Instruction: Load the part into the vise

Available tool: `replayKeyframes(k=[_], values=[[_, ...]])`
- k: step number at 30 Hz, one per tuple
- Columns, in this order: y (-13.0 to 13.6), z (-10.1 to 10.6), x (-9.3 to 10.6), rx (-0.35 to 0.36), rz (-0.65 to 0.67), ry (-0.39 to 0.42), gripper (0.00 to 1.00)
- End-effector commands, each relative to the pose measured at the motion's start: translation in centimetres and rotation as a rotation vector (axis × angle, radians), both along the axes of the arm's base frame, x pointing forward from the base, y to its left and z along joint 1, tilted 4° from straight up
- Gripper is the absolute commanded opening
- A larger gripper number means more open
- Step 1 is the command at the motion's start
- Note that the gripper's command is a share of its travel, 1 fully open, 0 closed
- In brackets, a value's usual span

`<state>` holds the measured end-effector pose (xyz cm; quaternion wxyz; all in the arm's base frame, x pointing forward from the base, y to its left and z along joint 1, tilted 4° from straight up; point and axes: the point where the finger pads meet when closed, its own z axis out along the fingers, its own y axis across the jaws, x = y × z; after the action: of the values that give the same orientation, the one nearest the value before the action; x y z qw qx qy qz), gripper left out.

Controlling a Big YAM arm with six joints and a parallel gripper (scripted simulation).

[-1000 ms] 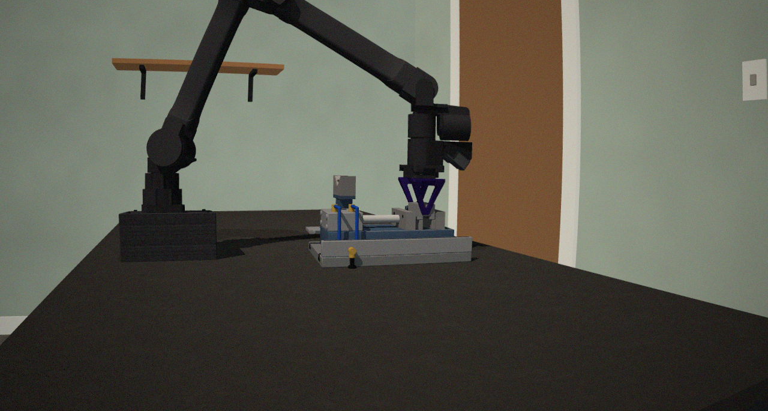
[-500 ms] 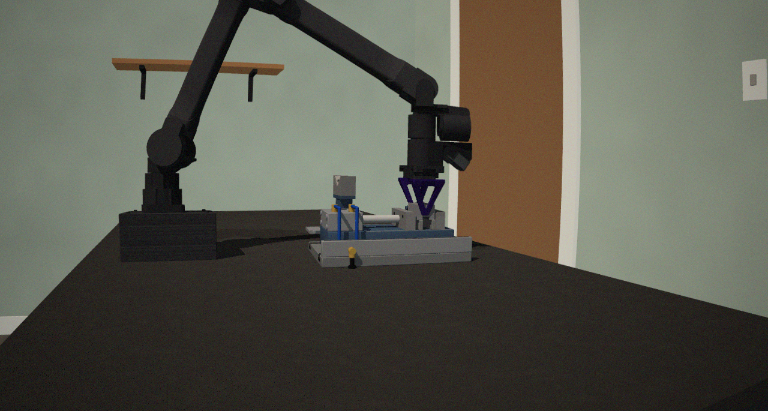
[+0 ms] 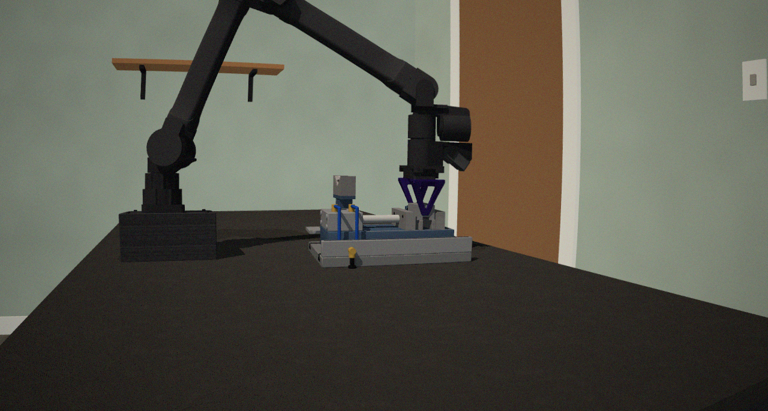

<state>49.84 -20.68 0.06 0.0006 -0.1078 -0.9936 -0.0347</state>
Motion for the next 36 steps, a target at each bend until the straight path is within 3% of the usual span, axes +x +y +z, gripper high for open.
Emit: replayKeyframes(k=[1, 36], values=[[-0.34, 1.28, 2.43, -0.016, 0.003, -0.037, 0.0], [-0.34, 1.28, 2.43, -0.016, 0.003, -0.037, 0.0]])
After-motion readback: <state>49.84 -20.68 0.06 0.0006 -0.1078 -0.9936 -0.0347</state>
